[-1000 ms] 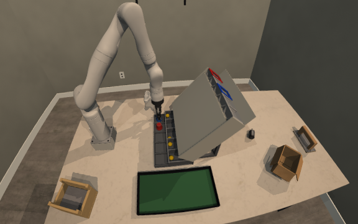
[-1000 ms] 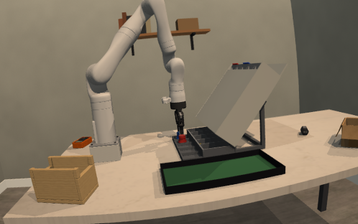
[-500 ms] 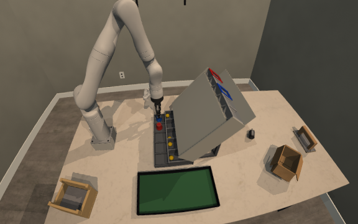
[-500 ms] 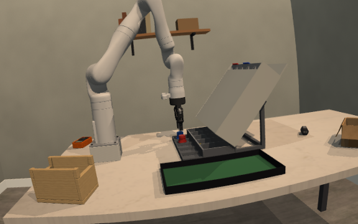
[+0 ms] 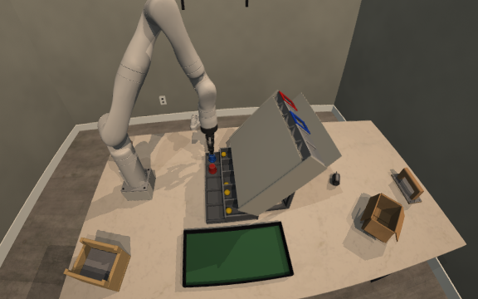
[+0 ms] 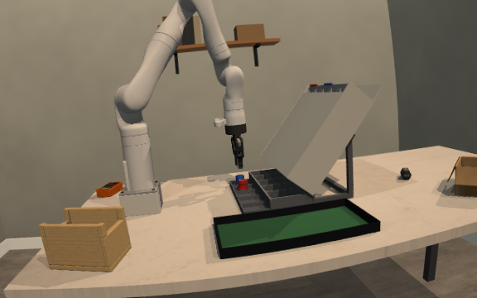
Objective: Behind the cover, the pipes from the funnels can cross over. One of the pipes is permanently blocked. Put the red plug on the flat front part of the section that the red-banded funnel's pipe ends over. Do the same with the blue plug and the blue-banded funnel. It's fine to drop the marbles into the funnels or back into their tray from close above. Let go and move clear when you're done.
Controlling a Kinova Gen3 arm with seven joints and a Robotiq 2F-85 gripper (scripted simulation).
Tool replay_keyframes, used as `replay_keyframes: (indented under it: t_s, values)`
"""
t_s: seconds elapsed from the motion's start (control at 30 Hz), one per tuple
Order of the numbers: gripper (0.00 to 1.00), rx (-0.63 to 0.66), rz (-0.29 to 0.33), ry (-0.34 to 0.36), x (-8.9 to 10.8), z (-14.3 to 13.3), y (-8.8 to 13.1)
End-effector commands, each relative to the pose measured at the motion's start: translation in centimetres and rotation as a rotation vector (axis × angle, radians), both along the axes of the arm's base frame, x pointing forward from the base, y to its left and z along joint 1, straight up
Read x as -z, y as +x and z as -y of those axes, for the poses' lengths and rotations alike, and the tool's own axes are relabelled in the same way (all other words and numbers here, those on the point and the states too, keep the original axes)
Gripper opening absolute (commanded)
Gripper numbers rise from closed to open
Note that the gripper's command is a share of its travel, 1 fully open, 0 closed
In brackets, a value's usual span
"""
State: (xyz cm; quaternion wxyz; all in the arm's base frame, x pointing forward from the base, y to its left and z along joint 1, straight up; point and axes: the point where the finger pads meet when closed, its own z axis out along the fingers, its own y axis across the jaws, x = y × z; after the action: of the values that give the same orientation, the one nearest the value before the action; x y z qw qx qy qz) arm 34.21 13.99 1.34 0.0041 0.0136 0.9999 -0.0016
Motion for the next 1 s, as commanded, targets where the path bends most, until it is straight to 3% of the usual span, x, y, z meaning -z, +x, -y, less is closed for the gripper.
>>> replay_keyframes:
  t_s: [0.0,0.2,0.23,0.77,0.8,0.97]
  values:
    - [0.65,-0.002,0.0,-0.002,-0.3,0.0,-0.1]
    - [0.65,-0.002,0.0,-0.002,-0.3,0.0,-0.1]
    - [0.65,-0.001,0.004,0.002,-2.3,0.1,-0.1]
    - [0.65,-0.001,0.004,0.002,-2.3,0.1,-0.1]
    - [0.65,-0.002,-0.011,-0.006,-7.0,0.0,-0.1]
    - [0.65,-0.002,-0.011,-0.006,-7.0,0.0,-0.1]
